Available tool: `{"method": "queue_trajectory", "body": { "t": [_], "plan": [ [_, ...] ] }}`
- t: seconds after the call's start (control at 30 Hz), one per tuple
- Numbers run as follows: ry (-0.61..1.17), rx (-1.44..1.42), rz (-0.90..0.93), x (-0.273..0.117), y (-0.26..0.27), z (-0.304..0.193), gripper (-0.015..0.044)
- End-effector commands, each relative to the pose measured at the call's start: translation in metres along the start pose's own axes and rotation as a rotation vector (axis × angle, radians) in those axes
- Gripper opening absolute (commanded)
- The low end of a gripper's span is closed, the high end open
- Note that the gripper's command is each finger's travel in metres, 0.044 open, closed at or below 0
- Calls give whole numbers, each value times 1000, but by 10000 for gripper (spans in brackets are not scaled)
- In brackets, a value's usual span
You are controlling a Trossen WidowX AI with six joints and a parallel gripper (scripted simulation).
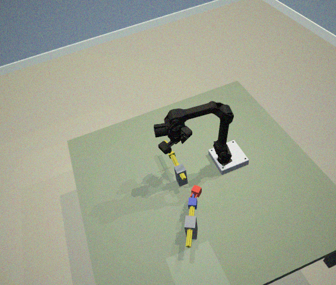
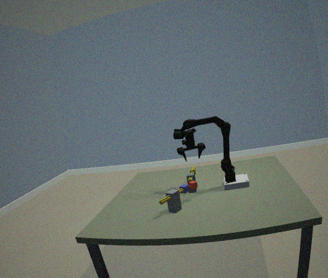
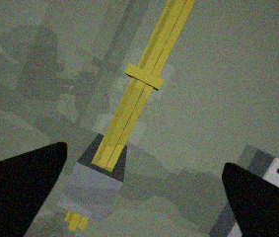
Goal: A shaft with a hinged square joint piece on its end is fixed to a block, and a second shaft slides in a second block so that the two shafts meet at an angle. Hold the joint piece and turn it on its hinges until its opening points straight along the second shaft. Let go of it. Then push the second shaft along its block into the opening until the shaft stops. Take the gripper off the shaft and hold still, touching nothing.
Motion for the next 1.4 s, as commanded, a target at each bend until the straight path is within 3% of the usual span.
{"method": "queue_trajectory", "body": {
  "t": [0.0, 1.07, 1.37],
  "plan": [
    [19, -118, 18, -2, 7, -16, 440],
    [117, -1211, 176, -18, 22, -164, 440],
    [126, -1129, 173, -17, 22, -167, 440]
  ]
}}
Point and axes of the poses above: the point midway between the two fingers, 35 mm back from their tips, its own x axis out along the fingers, its own y axis across the jaws, z = x × y, the point moved 9 cm from there along -x, back along the fingers, and after that the axes turned 12 degrees about -x, right-handed, at the moved point
